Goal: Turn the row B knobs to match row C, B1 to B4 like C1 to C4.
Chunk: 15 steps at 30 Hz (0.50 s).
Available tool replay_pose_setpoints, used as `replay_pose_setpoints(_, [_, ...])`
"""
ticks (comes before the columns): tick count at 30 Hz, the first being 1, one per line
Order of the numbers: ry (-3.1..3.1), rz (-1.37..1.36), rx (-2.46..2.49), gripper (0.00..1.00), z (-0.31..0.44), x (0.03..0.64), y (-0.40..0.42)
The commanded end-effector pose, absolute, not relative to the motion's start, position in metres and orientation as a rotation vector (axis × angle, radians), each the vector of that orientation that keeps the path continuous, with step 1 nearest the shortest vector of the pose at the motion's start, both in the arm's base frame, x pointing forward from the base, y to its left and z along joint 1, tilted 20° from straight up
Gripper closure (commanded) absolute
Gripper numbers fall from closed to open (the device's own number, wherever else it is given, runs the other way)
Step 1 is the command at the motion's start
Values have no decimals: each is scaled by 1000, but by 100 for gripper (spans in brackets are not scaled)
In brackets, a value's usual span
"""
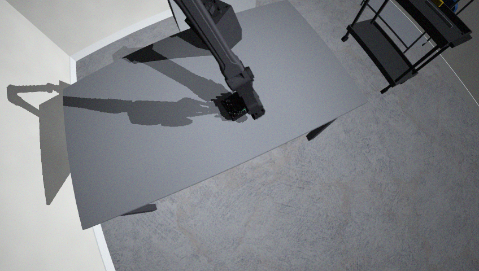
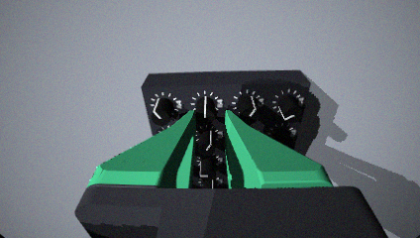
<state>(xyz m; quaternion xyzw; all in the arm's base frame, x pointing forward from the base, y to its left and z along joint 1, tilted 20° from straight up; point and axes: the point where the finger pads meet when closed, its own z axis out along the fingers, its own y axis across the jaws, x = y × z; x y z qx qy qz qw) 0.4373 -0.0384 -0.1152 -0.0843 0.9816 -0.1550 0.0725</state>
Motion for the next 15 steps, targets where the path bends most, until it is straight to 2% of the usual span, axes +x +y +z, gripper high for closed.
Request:
replay_pose_setpoints(1, [2924, -467, -251, 81, -91, 439, -28])
replay_pose_setpoints(15, [2939, -466, -253, 81, -82, 433, -24])
